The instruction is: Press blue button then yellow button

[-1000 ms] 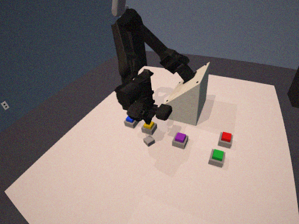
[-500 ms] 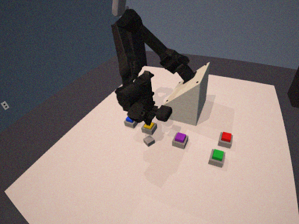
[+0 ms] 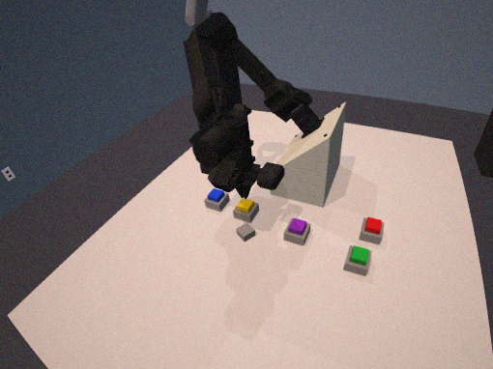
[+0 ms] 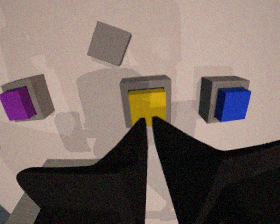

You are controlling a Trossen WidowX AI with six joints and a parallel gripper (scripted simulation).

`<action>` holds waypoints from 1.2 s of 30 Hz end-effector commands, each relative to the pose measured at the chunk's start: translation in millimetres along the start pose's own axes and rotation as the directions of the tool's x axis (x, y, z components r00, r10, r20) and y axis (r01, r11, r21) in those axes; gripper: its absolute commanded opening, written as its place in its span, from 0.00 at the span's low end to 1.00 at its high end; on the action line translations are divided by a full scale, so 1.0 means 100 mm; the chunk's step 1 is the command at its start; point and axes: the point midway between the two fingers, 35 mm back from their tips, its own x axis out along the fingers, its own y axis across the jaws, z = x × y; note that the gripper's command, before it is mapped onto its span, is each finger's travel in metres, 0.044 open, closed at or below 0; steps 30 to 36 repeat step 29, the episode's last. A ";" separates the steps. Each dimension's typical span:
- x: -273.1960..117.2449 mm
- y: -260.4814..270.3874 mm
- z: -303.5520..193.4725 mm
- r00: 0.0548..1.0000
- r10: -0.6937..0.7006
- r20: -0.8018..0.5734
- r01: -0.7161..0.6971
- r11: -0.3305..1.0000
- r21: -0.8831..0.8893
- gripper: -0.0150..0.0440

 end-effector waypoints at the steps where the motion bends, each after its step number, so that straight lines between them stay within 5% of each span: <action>1: -0.09 0.07 0.07 1.000 0.005 0.006 -0.005 1.000 0.001 0.38; 14: -0.60 2.00 0.42 0.997 0.077 0.002 -0.077 0.996 -0.043 0.93; 22: -0.71 2.99 0.05 1.000 0.016 0.004 -0.016 1.000 0.005 0.93; 36: -0.71 3.00 0.04 1.000 0.015 0.004 -0.015 1.000 0.006 0.93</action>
